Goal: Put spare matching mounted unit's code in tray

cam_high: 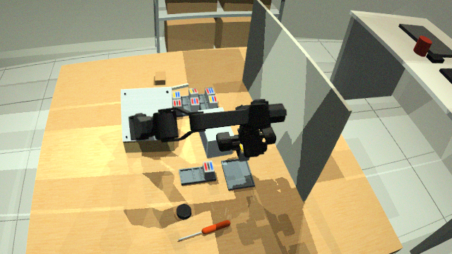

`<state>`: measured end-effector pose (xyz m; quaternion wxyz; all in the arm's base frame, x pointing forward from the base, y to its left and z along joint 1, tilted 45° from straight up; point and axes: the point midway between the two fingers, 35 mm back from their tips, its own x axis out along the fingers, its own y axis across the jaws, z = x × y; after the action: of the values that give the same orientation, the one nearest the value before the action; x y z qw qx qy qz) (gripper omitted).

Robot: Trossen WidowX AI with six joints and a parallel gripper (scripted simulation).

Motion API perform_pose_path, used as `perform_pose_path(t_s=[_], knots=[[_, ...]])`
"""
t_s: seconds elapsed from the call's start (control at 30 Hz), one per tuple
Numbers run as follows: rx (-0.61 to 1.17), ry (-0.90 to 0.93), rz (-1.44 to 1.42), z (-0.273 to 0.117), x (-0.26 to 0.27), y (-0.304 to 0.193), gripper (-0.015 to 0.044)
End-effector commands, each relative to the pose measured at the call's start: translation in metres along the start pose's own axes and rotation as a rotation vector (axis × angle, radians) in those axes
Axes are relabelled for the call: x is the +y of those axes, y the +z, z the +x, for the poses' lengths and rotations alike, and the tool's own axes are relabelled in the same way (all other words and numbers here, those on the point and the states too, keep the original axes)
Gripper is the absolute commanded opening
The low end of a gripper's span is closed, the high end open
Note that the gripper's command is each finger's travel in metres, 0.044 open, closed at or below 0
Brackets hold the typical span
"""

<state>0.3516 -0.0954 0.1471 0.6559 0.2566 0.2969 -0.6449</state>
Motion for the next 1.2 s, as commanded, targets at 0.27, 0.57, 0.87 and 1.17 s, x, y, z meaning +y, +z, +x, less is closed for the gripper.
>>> perform_pose_path(t_s=[0.27,0.57,0.87,1.17], knots=[[-0.003,-0.001,-0.008,0.012,0.001,0.000,0.0000],[-0.003,-0.001,-0.008,0.020,0.001,0.000,0.0000],[-0.003,-0.001,-0.008,0.028,0.001,0.000,0.0000],[-0.004,-0.001,-0.007,0.037,0.001,0.000,0.0000]])
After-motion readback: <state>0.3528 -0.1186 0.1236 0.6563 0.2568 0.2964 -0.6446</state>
